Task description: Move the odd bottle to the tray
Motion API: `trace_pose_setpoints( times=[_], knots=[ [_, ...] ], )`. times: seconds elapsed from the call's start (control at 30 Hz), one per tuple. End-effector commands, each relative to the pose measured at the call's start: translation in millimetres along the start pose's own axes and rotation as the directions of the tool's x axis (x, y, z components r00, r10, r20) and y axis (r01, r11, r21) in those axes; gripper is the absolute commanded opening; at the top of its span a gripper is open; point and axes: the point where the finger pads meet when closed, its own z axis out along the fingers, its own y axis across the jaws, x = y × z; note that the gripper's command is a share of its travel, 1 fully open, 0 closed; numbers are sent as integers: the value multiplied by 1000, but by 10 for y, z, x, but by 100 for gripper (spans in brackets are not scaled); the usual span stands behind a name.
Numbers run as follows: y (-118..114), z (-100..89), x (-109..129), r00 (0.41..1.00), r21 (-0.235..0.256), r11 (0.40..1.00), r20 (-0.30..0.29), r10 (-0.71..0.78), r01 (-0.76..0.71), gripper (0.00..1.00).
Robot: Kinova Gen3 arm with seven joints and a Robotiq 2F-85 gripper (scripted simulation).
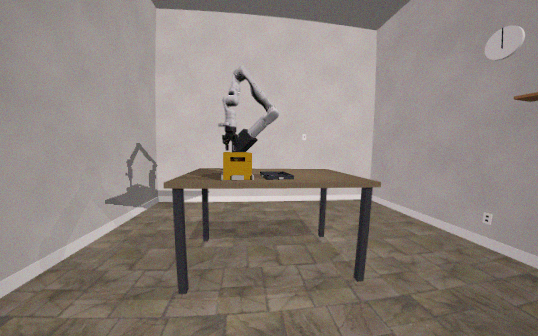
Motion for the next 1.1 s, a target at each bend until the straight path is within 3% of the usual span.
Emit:
trace_pose_setpoints(
  times=[0.0,1.07],
  knots=[
    [8,6,34,1000,-1,1000,-8,1,-1,64],
    [0,3,64,1000,0,1000,-9,2,-2,64]
  ],
)
